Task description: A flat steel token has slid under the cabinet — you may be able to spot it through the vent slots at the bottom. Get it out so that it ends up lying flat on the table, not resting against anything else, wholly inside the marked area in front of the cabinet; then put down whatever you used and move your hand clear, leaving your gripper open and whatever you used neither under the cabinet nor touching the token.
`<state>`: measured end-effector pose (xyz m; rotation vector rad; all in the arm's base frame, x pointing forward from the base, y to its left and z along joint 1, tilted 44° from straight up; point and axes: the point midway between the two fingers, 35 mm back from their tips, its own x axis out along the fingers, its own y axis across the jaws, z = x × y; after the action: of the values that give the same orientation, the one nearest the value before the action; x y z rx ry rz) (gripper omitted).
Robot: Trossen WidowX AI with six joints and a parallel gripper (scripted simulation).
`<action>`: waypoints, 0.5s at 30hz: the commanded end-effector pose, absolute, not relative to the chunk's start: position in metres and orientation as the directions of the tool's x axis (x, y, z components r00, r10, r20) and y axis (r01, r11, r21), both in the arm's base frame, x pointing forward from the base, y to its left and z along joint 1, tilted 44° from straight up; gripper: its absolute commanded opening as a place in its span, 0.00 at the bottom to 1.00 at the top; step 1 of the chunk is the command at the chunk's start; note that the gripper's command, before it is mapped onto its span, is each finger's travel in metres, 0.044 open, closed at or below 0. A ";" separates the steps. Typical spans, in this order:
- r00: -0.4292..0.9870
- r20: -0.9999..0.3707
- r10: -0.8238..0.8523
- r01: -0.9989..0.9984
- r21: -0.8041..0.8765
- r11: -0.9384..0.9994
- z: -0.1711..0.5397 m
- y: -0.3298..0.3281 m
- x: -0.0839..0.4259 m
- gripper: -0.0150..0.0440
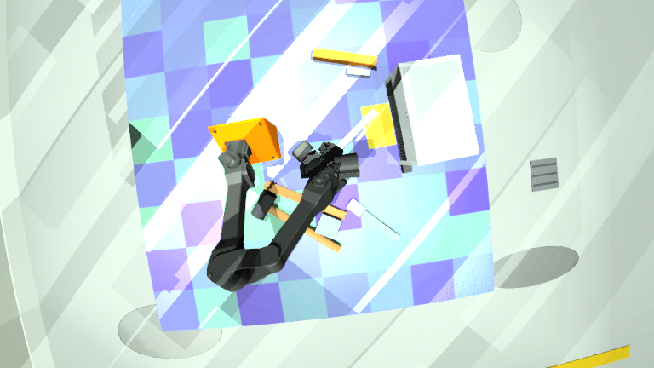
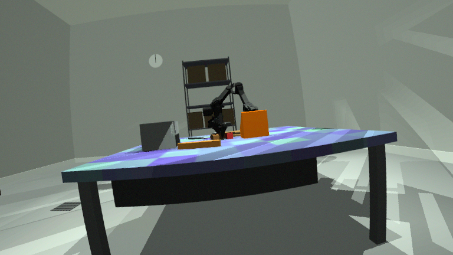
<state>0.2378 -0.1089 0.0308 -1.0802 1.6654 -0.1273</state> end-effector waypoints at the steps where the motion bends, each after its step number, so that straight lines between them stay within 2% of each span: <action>1: 0.015 -0.716 -0.698 -0.585 -0.572 0.575 0.029 -0.105 0.240 0.25; 15: 0.015 -0.717 -0.697 -0.586 -0.571 0.575 0.018 -0.094 0.244 0.25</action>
<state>0.2417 -0.0974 0.0196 -1.0813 1.6661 -0.1242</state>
